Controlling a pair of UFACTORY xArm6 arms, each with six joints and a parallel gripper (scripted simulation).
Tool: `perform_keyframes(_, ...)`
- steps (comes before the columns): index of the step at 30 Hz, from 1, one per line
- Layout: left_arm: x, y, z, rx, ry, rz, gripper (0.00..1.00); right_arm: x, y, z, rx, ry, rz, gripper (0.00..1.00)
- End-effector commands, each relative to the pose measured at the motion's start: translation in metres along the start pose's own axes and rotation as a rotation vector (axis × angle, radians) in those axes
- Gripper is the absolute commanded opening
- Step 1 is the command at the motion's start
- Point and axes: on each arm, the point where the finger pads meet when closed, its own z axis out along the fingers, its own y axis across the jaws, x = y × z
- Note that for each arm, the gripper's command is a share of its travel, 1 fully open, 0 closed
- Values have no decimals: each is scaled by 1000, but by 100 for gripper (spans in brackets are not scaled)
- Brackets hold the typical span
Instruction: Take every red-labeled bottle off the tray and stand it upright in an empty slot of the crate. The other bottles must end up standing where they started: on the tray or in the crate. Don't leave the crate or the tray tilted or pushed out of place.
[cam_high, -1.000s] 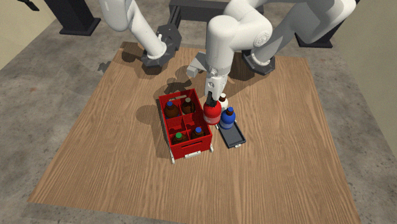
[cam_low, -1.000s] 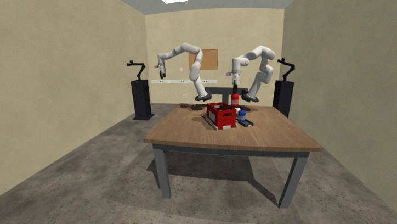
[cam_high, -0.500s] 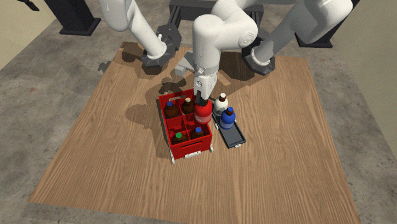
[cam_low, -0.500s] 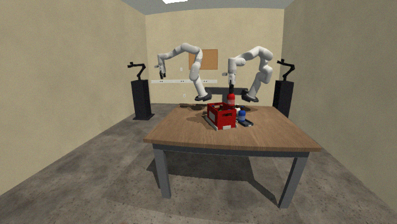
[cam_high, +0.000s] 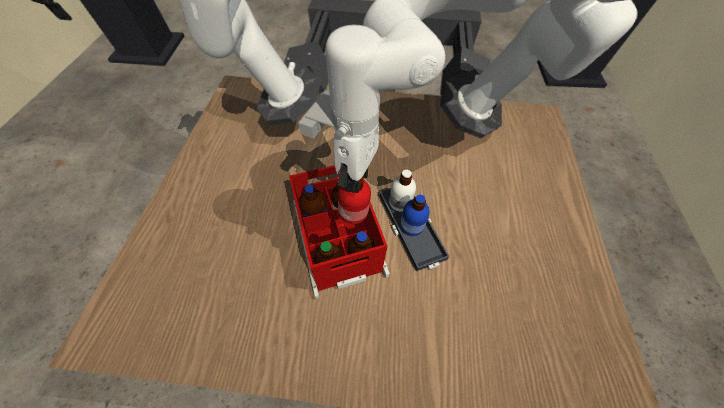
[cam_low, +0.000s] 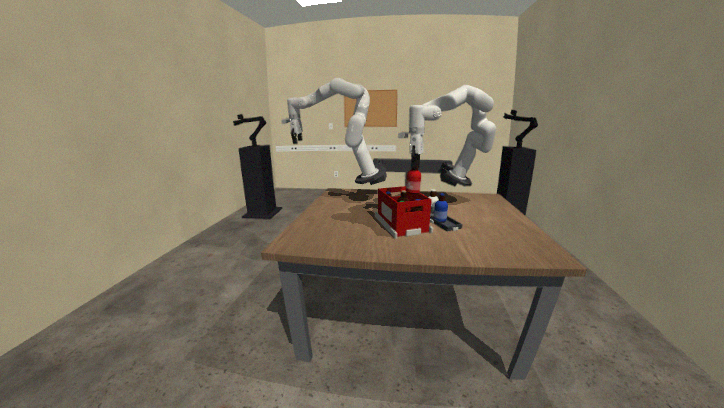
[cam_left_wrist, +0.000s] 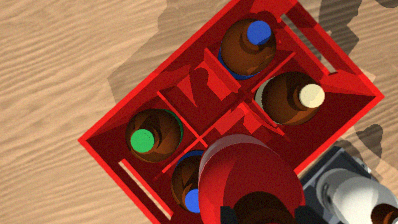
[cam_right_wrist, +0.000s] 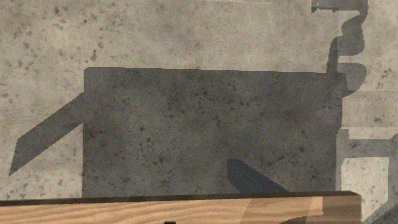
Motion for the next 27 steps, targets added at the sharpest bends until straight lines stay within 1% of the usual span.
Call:
perform_keyframes(1,8,-4,-3,4,2,-1,0,1,0,-2,0,5,0,100)
perform_keyframes(13,30,-12,-3,4,2,-1,0,1,0,-2,0,5,0,100)
perform_keyframes(15,30,-12,-3,4,2,-1,0,1,0,-2,0,5,0,100)
perform_keyframes(27,49,-19,-3,4,2,-1,0,1,0,-2,0,5,0,100)
